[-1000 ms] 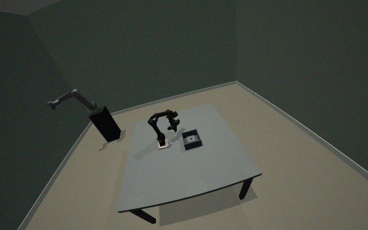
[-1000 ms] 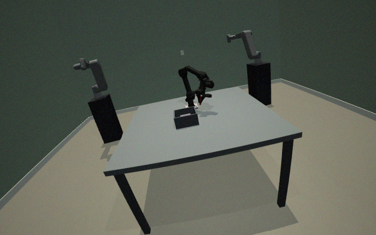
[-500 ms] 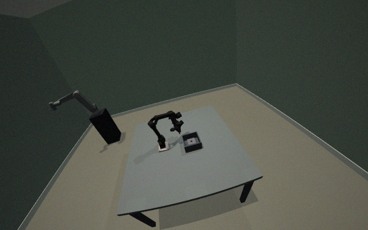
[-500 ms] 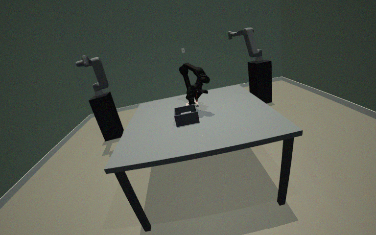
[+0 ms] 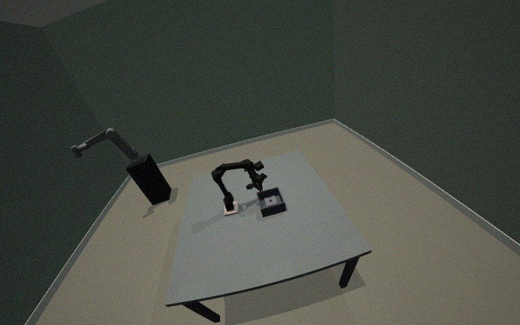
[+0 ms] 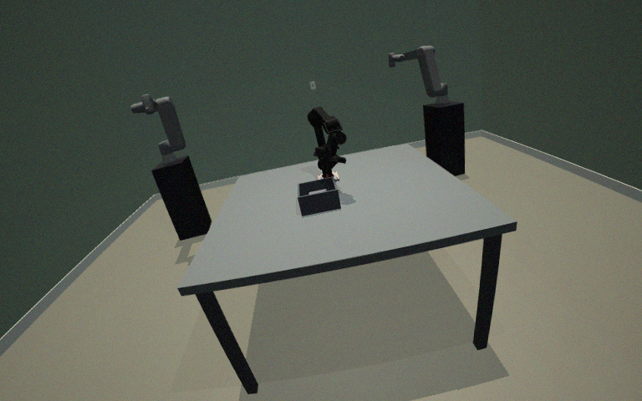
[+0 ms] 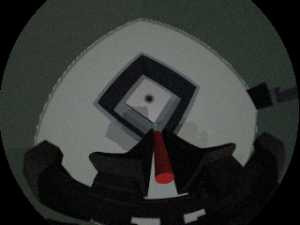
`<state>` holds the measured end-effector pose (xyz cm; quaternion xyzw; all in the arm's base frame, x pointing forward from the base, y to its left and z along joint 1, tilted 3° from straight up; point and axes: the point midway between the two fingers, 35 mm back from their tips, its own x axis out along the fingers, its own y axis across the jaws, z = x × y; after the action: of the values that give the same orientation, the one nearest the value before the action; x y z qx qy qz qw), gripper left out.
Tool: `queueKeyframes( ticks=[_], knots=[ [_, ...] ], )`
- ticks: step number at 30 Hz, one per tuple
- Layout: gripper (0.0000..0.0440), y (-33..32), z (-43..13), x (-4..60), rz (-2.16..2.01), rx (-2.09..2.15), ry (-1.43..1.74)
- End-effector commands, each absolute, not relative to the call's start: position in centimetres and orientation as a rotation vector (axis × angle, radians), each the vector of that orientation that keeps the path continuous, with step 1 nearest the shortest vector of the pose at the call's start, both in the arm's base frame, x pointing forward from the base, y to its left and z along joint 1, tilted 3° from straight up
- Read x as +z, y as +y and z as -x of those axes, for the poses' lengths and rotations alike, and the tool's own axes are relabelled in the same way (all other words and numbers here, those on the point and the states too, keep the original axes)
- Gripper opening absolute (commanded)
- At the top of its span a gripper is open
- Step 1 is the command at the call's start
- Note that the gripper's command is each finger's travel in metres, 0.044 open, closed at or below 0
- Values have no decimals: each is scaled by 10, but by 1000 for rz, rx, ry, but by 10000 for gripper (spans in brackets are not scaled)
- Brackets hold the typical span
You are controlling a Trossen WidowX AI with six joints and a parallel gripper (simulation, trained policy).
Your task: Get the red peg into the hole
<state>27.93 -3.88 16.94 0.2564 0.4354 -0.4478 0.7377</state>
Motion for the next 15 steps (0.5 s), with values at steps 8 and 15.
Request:
queueKeyframes(
  ticks=[8, 15],
  knots=[
    [1, -76, -303, 159, -570, -989, 958],
    [3, -98, -316, 148, -555, -957, 989]
  ],
)
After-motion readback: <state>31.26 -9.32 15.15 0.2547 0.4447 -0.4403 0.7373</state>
